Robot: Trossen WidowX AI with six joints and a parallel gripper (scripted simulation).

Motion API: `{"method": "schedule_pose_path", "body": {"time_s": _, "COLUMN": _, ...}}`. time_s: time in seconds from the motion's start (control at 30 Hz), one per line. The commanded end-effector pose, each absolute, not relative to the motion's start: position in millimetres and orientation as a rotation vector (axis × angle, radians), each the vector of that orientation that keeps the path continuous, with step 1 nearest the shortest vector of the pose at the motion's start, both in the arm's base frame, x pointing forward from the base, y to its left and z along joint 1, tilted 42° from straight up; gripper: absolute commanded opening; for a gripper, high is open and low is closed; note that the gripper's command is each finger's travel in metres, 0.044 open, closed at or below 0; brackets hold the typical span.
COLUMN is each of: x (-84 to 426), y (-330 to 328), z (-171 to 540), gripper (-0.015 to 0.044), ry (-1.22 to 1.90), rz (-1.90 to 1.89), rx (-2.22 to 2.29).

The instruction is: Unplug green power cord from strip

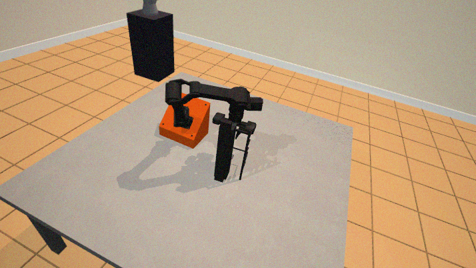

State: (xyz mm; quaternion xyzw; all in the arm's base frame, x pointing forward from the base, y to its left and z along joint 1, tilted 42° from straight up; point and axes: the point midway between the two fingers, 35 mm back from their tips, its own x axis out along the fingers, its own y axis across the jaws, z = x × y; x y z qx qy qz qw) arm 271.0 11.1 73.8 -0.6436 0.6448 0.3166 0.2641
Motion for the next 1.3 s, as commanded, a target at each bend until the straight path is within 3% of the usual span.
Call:
{"method": "schedule_pose_path", "body": {"time_s": 0.0, "x": 270.7, "y": 4.5, "z": 79.1, "gripper": 0.0160, "ry": 1.746, "rz": 0.857, "rx": -1.745}}
{"method": "schedule_pose_path", "body": {"time_s": 0.73, "x": 270.3, "y": -7.9, "z": 74.0, "gripper": 0.0160, "ry": 1.747, "rz": 0.856, "rx": -1.746}}
{"method": "schedule_pose_path", "body": {"time_s": 0.83, "x": 271.5, "y": -5.8, "z": 75.1, "gripper": 0.0081, "ry": 1.741, "rz": 0.850, "rx": -1.738}}
{"method": "schedule_pose_path", "body": {"time_s": 1.17, "x": 271.5, "y": -5.6, "z": 74.9, "gripper": 0.0000, "ry": 1.741, "rz": 0.850, "rx": -1.738}}
{"method": "schedule_pose_path", "body": {"time_s": 1.27, "x": 271.7, "y": -3.7, "z": 73.3, "gripper": 0.0000, "ry": 1.741, "rz": 0.851, "rx": -1.738}}
